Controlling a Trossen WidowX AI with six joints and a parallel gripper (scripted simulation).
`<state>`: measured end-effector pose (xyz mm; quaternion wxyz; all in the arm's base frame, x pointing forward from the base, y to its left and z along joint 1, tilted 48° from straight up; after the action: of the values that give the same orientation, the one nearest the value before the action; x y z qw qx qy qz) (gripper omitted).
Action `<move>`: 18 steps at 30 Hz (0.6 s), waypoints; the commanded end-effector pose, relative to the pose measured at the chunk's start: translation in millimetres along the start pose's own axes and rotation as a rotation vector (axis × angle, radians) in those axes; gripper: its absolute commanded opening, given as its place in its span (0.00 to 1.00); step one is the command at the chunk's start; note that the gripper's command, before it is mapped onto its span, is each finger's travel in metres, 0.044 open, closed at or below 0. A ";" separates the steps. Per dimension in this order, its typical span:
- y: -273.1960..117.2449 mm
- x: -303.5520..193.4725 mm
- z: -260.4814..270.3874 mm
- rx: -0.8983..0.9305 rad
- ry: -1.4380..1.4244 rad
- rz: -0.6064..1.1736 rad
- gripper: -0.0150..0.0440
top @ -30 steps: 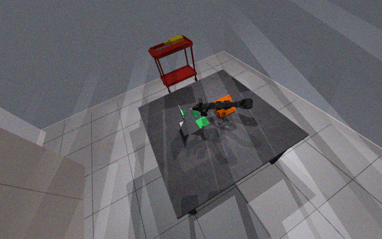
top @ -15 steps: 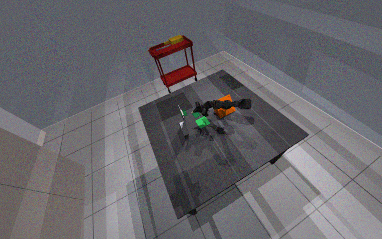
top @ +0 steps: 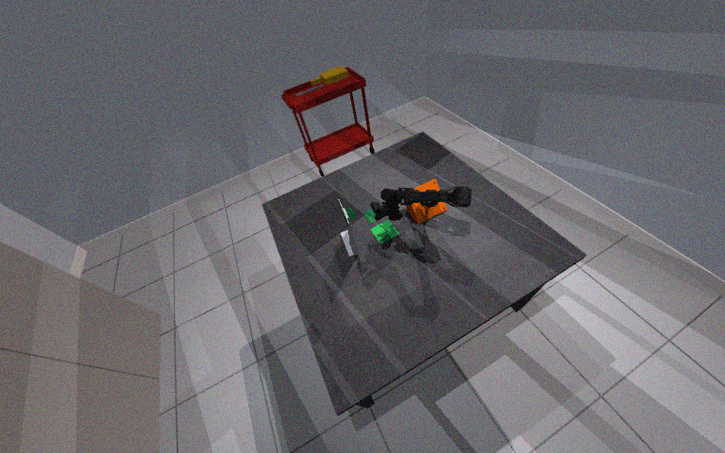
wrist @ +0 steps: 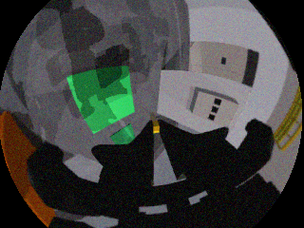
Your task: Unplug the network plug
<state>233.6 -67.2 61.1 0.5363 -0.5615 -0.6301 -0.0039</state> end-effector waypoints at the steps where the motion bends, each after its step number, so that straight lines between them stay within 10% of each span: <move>1: -0.1 1.6 7.1 0.072 -0.017 -0.073 0.25; 18: 3.6 4.6 22.0 0.161 -0.024 -0.190 0.25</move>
<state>222.5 -51.8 55.2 0.5661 -0.4570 -0.6860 0.0039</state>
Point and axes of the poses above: the point midway between the two fingers, 35 mm back from their tips, its own y axis out along the fingers, its own z axis across the jaws, x = y × z, the point moved 6 cm from there along -y, back along the fingers, and after that the axes turned 7 degrees about y, right-handed, at the moved point
